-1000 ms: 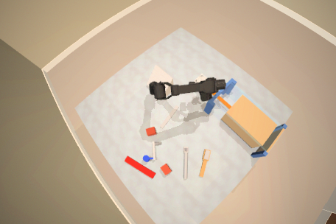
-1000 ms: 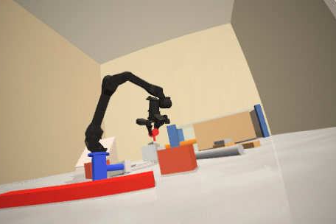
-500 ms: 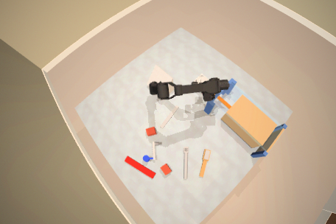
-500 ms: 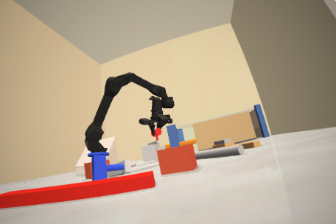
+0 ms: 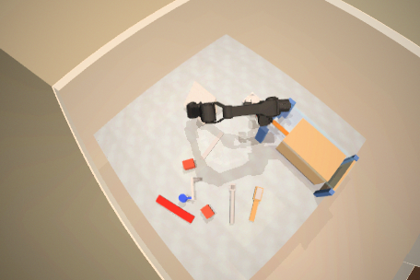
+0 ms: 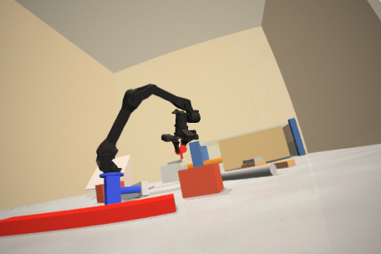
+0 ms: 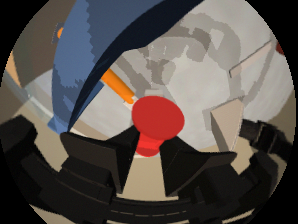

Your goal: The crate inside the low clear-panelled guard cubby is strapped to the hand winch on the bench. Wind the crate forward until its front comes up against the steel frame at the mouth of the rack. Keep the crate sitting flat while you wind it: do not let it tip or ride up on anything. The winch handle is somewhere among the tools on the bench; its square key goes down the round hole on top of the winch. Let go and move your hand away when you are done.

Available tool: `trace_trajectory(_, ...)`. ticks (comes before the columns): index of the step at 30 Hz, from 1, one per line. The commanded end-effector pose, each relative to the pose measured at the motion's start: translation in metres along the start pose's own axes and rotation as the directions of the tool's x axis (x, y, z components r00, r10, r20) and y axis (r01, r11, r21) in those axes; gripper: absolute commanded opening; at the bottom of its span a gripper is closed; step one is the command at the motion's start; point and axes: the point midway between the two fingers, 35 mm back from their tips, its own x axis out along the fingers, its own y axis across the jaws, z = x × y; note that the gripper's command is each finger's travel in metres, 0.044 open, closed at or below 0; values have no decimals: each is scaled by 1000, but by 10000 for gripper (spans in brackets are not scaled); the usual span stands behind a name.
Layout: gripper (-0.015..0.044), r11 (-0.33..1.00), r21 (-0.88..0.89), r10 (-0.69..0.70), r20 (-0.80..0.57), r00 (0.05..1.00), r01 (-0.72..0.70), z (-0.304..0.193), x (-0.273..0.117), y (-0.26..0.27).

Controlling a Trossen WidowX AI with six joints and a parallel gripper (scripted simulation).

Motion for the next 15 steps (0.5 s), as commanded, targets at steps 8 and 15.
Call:
trace_trajectory(8, 0, 1000, 0, 19, 2, 1000, -19, -5, 5, 20)
trace_trajectory(15, 0, 1000, 0, 19, 2, 1000, -19, -9, 6, 27)
